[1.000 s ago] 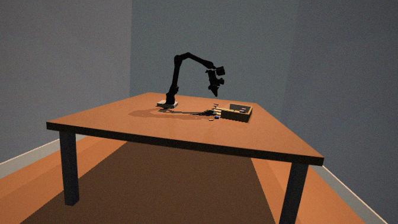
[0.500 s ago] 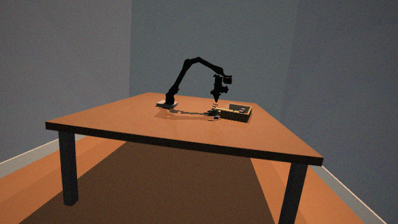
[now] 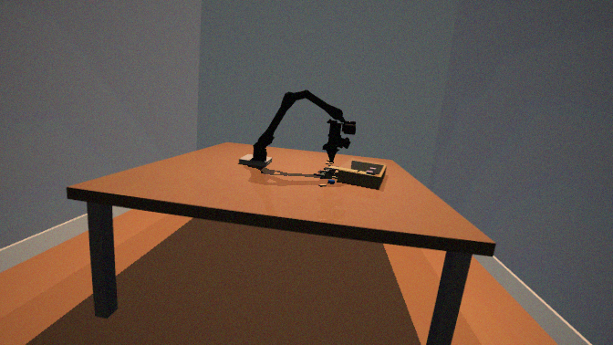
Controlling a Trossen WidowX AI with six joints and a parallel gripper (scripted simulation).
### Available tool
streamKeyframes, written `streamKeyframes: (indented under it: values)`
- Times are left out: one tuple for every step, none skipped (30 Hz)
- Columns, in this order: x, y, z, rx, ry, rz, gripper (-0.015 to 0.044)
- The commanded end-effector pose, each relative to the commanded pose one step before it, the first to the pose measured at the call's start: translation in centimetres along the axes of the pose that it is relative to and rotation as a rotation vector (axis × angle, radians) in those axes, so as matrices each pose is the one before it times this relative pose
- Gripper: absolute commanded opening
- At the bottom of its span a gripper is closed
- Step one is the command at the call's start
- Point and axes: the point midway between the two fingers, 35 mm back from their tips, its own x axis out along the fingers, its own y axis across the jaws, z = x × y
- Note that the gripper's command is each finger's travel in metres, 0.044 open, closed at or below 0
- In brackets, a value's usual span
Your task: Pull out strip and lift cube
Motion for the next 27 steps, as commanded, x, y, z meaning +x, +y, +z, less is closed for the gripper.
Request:
streamKeyframes:
  values:
    - [0.732,0.108,0.051,0.0052,-0.00098,0.00607,0.0]
    - [0.164,0.005,0.008,0.0,-0.00001,0.0,0.0]
    - [0.164,0.005,0.007,0.0,0.0,0.0,0.0]
    - [0.164,0.004,0.007,0.0,0.0,0.0,0.0]
    - [0.164,0.005,0.006,0.0,0.0,0.0,0.0]
    - [0.164,0.004,0.006,0.0,0.0,0.0,0.0]
    - [0.164,0.005,0.006,0.0,0.0,0.0,0.0]
    - [0.164,0.004,0.005,0.0,0.0,0.0,0.0]
    - [0.163,0.005,0.005,0.0,0.0,0.0,0.0]
    - [0.163,0.004,0.004,0.0,0.0,0.0,0.0]
    - [0.163,0.005,0.004,0.0,0.0,0.0,0.0]
    - [0.163,0.004,0.003,0.0,0.0,0.0,0.0]
    - [0.163,0.005,0.004,0.0,0.0,0.0,0.0]
    - [0.163,0.005,0.003,0.0,0.0,0.0,0.0]
    - [0.163,0.005,0.003,0.0,0.0,0.0,0.0]
    - [0.163,0.005,0.003,0.0,0.0,0.0,0.0]
    - [0.162,0.006,0.003,0.0,0.0,0.0,0.0]
    - [0.162,0.005,0.003,0.0,0.0,0.0,0.0]
    - [0.162,0.007,0.004,0.0,0.0,0.0,0.0]
    - [0.162,0.006,0.003,0.0,0.0,0.0,0.0]
    - [0.162,0.006,0.002,0.0,0.0,0.0,0.0]
    - [0.162,0.006,0.002,0.0,0.0,0.0,0.0]
    - [0.161,0.006,0.001,0.0,0.0,0.0,0.0]
    - [0.131,0.004,0.0,0.0,0.0,0.0,0.0]
    - [0.078,0.003,0.0,0.0,0.0,0.0,0.0]
    - [0.026,0.001,0.0,0.0,0.0,0.0,0.0]
    - [0.0,0.0,0.0,0.0,0.0,0.0,0.0]
